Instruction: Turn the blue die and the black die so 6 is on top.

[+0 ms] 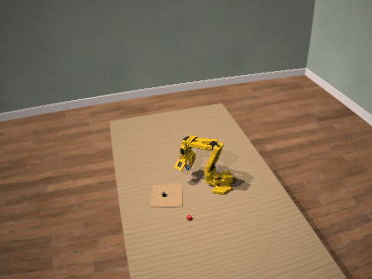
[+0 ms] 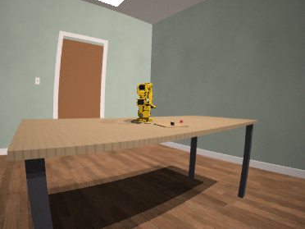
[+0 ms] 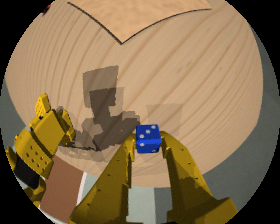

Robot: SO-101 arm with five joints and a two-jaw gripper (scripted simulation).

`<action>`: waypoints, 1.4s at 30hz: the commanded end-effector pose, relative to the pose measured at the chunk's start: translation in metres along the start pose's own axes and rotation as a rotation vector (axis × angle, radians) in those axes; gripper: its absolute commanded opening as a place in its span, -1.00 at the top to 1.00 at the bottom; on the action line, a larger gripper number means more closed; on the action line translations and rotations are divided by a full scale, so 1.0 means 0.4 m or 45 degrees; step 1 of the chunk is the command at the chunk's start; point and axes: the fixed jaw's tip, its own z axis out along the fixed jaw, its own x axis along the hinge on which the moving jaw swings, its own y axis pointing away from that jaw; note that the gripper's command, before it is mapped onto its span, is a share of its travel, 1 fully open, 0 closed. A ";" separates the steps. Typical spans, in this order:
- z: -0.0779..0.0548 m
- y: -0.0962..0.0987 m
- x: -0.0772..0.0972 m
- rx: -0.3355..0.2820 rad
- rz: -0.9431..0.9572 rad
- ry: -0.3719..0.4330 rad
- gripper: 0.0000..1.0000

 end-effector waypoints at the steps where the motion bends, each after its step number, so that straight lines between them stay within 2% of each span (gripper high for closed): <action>1: -0.010 -0.010 0.002 0.057 0.016 -0.002 1.00; 42: 0.029 -0.011 0.002 0.057 0.016 -0.002 1.00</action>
